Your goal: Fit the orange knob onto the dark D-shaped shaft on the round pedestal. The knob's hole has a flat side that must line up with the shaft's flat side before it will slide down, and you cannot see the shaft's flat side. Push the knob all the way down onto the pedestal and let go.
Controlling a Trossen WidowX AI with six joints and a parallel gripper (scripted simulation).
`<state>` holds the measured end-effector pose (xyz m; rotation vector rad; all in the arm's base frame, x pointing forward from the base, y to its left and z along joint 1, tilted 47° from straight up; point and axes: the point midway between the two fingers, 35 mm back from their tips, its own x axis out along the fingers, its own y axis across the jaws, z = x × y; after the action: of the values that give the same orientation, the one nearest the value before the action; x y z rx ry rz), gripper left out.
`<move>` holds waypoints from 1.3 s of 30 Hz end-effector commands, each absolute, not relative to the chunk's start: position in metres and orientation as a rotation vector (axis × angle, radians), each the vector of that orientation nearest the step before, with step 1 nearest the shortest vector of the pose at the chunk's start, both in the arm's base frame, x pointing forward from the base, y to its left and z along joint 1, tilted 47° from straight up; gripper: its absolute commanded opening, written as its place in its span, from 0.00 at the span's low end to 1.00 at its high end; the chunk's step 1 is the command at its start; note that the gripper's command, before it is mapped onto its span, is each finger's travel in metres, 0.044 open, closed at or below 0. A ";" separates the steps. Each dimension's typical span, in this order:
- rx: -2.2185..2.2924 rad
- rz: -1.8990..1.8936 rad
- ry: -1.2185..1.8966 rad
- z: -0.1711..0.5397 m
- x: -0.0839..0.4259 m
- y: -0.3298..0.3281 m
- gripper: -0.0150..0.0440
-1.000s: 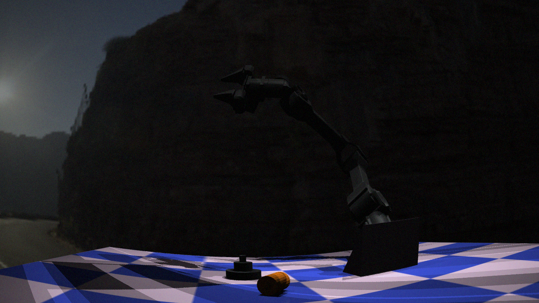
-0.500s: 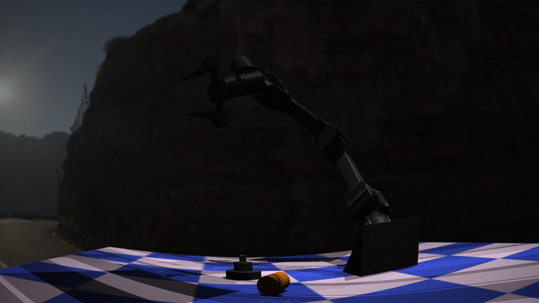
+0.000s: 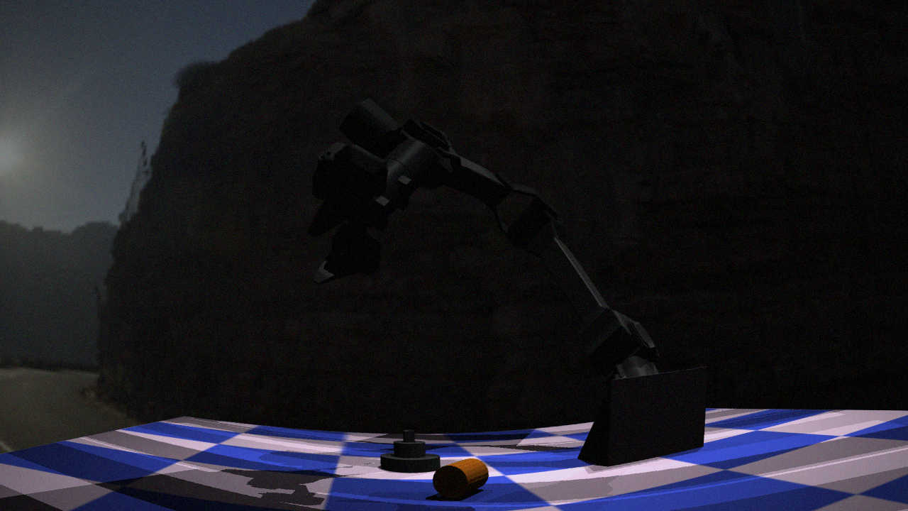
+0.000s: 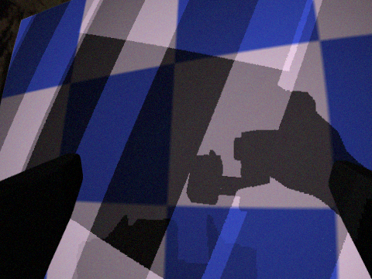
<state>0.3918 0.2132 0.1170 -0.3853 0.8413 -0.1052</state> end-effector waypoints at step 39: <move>-1.434 0.192 1.663 -0.075 0.281 0.102 1.00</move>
<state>0.2836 0.1084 -0.0700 -1.4219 1.6501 0.1916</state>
